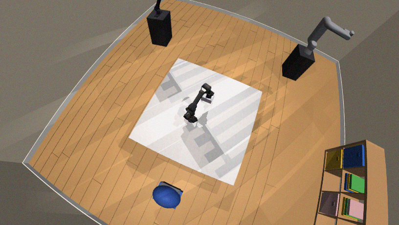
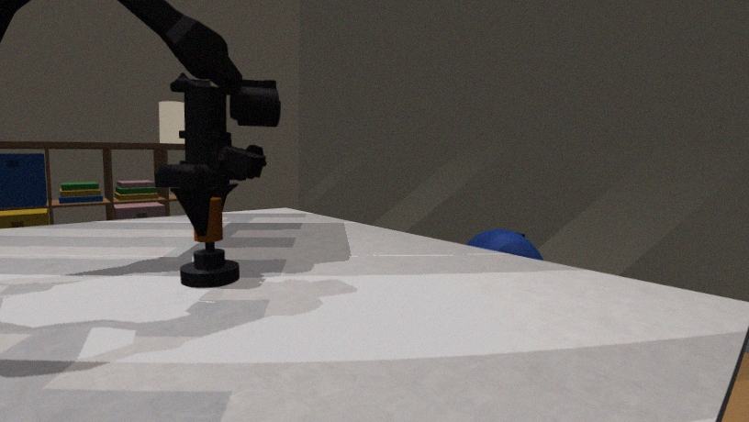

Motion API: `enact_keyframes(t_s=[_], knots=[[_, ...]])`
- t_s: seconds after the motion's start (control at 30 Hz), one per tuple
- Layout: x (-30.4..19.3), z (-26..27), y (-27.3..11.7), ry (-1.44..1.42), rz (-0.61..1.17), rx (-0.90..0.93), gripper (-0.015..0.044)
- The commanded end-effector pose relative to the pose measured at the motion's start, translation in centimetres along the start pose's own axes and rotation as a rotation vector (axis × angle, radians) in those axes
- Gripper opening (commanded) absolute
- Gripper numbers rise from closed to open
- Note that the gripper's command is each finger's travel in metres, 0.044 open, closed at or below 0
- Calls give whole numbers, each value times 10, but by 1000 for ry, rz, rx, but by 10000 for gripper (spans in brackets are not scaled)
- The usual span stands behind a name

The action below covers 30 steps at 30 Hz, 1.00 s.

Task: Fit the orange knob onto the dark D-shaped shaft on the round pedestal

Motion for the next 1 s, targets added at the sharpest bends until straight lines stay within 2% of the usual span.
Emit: enact_keyframes(t_s=[0.0,0.2,0.43,0.97], knots=[[1,0,-1,4,-3,0,0],[1,1,-5,13,-3,0,0],[1,1,-3,214,-3,0,0],[0,0,0,214,-3,0,0]])
Point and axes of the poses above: the point midway between the two fingers, 35 mm back from their tips, its own y axis out along the fingers, its own z axis across the jaws, x = y × z, the point moved 9 cm from there along -y, back along the fingers, and after that the axes turned 5 degrees about y, right-handed, at the moved point
